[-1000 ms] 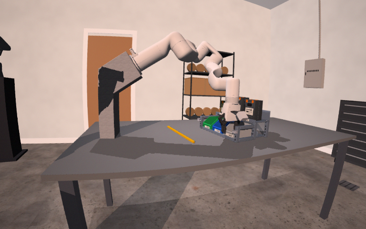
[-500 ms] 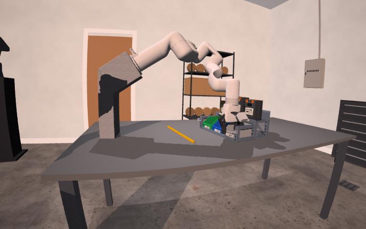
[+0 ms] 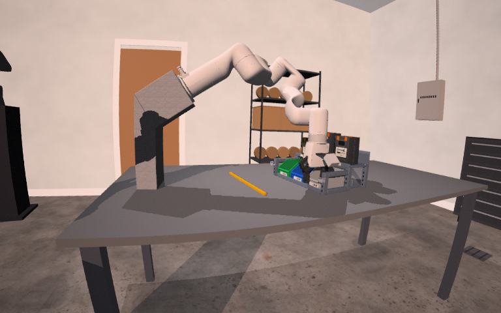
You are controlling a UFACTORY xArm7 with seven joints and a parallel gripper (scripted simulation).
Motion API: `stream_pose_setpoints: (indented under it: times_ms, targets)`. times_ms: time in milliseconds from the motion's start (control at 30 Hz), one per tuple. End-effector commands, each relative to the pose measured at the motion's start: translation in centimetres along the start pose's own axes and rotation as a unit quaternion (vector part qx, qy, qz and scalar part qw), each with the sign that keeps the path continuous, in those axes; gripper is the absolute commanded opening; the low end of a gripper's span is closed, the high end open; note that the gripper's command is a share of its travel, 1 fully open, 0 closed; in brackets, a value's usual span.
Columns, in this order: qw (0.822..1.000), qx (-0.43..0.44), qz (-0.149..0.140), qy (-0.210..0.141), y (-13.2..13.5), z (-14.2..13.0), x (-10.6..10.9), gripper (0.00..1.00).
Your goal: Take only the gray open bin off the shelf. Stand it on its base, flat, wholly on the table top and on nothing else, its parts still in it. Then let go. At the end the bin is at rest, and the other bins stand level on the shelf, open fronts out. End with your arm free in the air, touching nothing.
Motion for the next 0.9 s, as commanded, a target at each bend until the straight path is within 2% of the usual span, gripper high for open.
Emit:
stream_pose_setpoints:
  times_ms: [0,367,400,867]
  targets:
    - [1.0,0.0,0.001,0.001,-0.08,0.09,0.15,1.0]
    - [1.0,0.0,0.001,0.001,-0.08,0.09,0.15,1.0]
    - [1.0,0.0,0.001,0.001,-0.08,0.09,0.15,0.0]
    - [1.0,0.0,0.001,0.001,-0.08,0.09,0.15,0.0]
Point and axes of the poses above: the point where the finger pads meet when closed, its own x axis back along the fingers, its own y axis across the jaws, z = x × y, the point moved 1 cm from there along x, back along the fingers, and after that the axes turned 14 degrees about -x, right-handed, at the moved point
